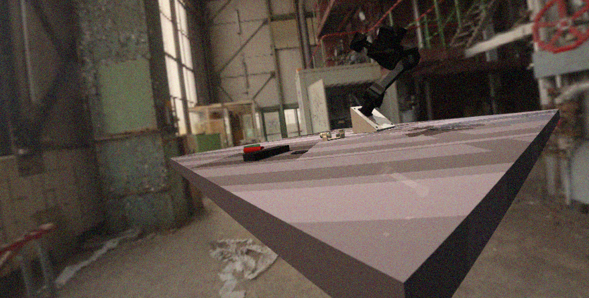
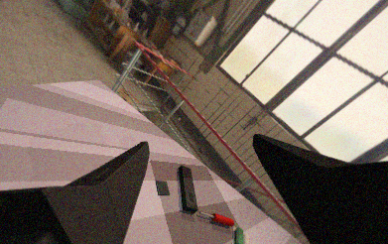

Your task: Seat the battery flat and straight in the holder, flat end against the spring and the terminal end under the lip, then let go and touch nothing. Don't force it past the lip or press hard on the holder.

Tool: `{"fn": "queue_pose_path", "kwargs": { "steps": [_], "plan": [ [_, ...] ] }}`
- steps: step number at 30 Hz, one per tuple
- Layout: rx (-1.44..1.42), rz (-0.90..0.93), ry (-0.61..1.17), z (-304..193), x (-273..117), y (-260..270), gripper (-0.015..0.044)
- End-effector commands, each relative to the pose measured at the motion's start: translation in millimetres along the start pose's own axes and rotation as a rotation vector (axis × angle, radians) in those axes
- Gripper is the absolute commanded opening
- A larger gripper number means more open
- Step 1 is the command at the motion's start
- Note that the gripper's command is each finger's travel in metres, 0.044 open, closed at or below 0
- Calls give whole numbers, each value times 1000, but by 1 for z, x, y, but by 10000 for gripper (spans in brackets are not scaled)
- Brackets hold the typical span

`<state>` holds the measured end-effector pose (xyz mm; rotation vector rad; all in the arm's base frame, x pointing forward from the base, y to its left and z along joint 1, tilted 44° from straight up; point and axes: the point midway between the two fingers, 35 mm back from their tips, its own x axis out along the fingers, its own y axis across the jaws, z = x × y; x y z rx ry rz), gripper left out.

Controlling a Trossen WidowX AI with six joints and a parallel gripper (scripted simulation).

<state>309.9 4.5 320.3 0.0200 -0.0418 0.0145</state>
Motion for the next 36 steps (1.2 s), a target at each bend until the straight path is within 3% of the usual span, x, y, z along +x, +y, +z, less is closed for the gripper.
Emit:
{"fn": "queue_pose_path", "kwargs": {
  "steps": [1,6,12,20,28,36],
  "plan": [
    [-14,-2,12,-3,2,-1,374],
    [-337,4,339,-83,31,-36,245],
    [-566,117,636,-160,34,-71,245],
    [-718,366,913,-244,11,-105,245],
    [-745,713,1060,-315,-35,-125,245],
    [-657,1077,1010,-368,-91,-125,245]
  ]
}}
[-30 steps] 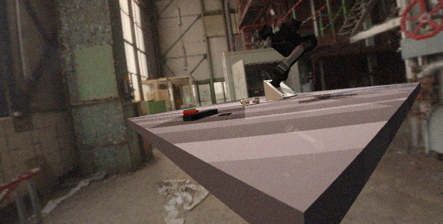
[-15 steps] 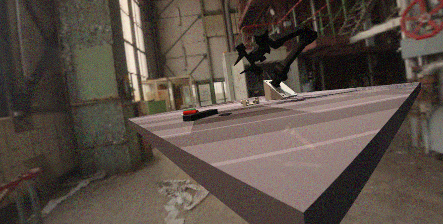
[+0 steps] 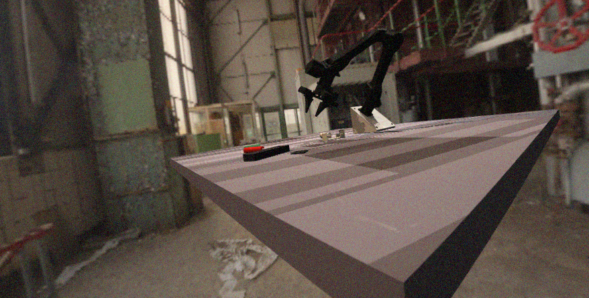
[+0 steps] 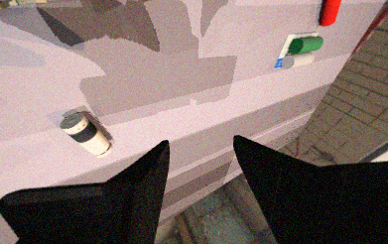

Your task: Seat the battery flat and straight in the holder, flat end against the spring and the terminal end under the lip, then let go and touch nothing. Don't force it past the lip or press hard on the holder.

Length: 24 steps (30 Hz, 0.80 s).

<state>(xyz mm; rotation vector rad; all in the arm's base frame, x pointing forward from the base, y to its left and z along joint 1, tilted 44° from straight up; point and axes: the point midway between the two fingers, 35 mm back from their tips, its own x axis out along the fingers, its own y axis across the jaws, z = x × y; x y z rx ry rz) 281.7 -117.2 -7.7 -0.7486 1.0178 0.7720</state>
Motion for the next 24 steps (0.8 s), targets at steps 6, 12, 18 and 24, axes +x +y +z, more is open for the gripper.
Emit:
{"fn": "queue_pose_path", "kwargs": {
  "steps": [6,12,18,24],
  "plan": [
    [-191,376,-357,-50,43,92,245],
    [-205,391,-415,-52,44,101,245],
    [-205,391,-415,-52,44,101,245],
    [-205,391,-415,-51,46,102,245]
  ]
}}
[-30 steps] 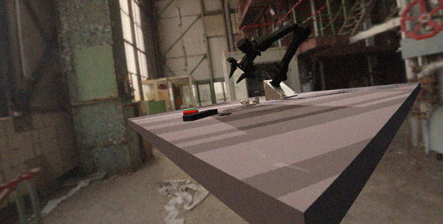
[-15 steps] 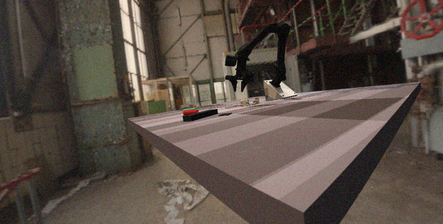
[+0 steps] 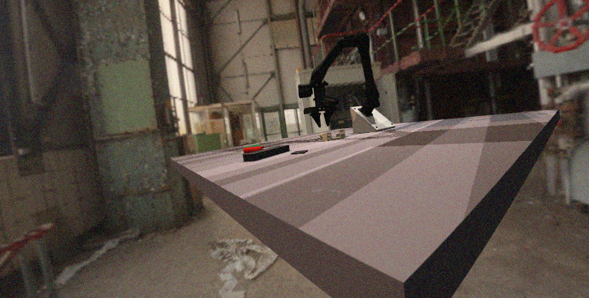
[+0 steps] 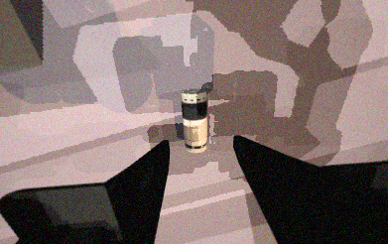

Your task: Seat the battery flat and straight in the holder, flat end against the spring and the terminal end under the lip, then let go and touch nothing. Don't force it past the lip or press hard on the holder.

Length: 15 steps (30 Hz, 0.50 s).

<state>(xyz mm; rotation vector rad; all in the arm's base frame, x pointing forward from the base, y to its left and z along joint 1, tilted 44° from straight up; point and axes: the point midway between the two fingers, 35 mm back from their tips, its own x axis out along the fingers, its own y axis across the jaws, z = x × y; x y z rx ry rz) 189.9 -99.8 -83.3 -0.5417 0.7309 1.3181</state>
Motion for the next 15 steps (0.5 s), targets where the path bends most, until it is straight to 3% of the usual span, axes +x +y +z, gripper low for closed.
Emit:
{"fn": "queue_pose_path", "kwargs": {
  "steps": [1,15],
  "plan": [
    [-3,4,-15,0,5,1,245],
    [-3,3,-15,0,28,1,245]
  ]
}}
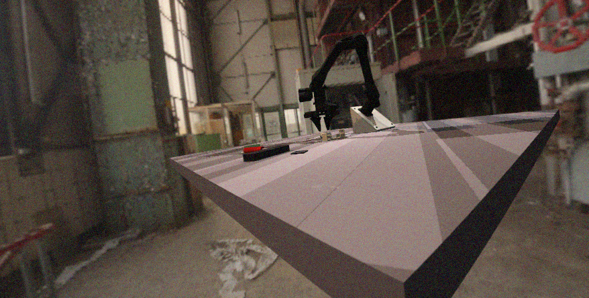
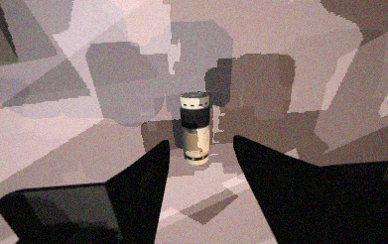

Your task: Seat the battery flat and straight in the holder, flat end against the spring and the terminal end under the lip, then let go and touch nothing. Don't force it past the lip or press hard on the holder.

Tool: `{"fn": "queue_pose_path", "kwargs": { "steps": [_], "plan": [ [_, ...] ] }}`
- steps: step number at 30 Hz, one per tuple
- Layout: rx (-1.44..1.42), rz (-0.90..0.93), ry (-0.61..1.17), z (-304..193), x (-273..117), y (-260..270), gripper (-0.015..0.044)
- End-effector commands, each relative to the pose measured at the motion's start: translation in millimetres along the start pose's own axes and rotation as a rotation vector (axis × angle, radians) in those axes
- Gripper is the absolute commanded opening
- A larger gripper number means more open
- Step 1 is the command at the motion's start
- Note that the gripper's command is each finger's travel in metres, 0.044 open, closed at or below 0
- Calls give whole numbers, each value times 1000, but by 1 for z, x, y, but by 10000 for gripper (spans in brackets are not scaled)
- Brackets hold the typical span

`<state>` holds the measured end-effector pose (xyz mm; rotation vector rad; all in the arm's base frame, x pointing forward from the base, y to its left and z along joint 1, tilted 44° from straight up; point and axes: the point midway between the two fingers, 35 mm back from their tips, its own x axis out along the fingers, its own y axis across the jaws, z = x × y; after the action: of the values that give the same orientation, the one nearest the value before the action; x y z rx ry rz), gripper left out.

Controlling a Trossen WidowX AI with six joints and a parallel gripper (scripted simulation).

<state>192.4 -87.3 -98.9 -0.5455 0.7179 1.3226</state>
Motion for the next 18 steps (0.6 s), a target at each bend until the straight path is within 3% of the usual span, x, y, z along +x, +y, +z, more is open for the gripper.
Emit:
{"fn": "queue_pose_path", "kwargs": {
  "steps": [1,16,18],
  "plan": [
    [7,5,-8,1,10,2,245],
    [7,5,-10,2,32,3,245],
    [7,5,-10,2,32,3,193]
  ]
}}
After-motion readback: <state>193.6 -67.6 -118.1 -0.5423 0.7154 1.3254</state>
